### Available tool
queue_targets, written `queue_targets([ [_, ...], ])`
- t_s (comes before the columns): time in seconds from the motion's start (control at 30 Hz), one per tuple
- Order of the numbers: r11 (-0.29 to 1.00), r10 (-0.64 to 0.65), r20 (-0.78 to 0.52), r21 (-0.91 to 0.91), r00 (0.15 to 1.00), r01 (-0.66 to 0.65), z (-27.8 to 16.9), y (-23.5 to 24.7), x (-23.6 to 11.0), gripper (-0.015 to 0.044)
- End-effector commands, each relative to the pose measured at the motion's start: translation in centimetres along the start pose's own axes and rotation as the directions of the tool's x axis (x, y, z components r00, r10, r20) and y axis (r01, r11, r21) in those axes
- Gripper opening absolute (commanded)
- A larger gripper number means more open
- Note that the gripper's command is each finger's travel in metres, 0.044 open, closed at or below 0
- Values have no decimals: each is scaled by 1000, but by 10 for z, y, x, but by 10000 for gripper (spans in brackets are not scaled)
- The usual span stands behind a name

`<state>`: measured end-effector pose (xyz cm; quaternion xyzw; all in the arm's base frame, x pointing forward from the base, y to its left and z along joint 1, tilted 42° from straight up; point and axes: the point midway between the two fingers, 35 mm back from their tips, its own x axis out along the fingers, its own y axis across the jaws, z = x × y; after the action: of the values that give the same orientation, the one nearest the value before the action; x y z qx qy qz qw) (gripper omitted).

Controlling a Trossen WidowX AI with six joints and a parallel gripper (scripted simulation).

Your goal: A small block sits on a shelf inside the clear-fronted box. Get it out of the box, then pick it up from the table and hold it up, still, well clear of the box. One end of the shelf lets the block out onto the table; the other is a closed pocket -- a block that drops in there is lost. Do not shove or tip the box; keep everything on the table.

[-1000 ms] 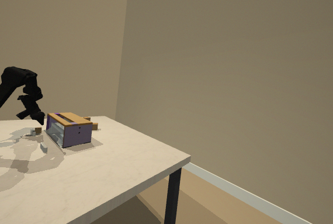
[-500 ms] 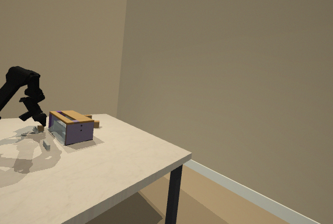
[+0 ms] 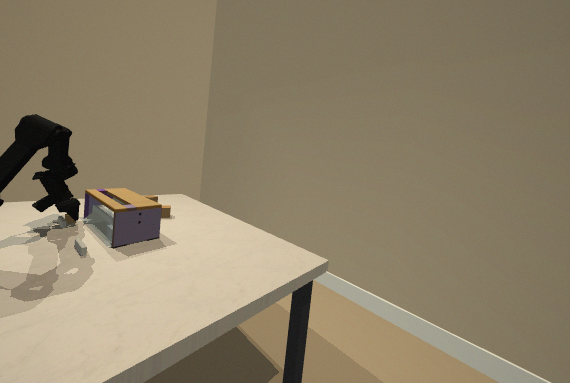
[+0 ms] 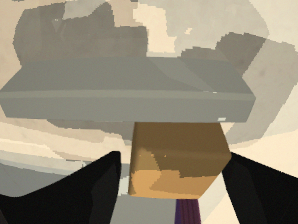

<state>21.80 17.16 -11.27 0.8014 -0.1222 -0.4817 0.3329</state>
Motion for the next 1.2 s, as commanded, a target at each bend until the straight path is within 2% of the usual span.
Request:
queue_targets([
  [0.0,1000,7,0,-11,1000,-7,3,2,3,180],
  [0.07,1000,7,0,-11,1000,-7,3,2,3,127],
  [0.23,1000,7,0,-11,1000,-7,3,2,3,94],
  [0.37,1000,5,0,-9,1000,-5,-4,0,-11,0],
  [0.6,1000,2,1,-3,1000,-2,-22,-1,-51,0],
  [0.87,1000,-4,0,-13,1000,4,-25,1,-58,0],
  [1.17,986,-72,-12,-150,997,69,-41,19,-93,0],
])
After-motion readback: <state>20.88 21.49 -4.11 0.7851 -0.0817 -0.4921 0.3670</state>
